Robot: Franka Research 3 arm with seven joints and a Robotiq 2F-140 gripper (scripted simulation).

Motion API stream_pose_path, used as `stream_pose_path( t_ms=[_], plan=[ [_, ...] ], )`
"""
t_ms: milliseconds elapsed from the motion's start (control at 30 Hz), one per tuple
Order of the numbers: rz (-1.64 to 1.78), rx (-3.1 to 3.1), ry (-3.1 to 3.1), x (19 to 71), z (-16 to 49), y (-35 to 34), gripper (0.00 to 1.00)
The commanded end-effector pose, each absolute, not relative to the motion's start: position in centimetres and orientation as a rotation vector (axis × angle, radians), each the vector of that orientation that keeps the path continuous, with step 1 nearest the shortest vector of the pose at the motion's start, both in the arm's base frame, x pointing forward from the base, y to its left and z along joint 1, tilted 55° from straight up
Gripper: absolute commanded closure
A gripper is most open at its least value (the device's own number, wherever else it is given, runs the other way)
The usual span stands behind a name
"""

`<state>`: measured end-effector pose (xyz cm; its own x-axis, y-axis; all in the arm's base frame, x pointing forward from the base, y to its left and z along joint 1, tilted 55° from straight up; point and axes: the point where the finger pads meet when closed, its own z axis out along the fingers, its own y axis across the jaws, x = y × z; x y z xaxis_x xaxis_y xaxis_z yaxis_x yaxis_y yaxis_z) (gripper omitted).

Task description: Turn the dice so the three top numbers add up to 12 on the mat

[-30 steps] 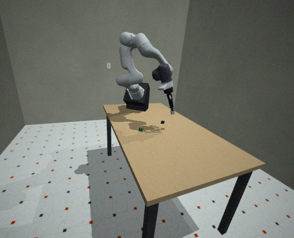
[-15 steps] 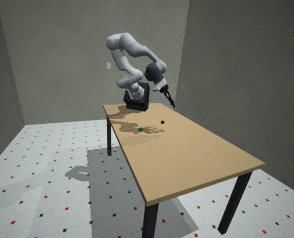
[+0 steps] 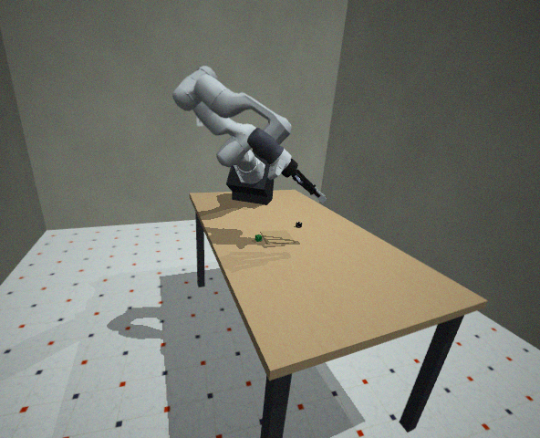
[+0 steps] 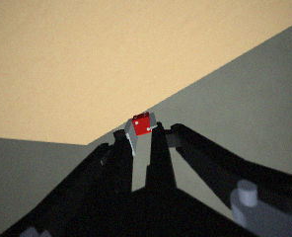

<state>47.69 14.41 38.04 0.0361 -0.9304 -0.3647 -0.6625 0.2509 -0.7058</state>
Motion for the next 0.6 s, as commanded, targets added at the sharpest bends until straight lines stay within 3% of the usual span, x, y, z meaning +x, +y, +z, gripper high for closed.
stream_pose_path(
  t_ms=[0, 567],
  plan=[
    [-0.453, -1.573, 1.525, 48.2, 39.0, 13.8, 0.87],
    [-0.378, -1.491, 1.41, 48.8, 32.9, 8.3, 0.87]
  ],
)
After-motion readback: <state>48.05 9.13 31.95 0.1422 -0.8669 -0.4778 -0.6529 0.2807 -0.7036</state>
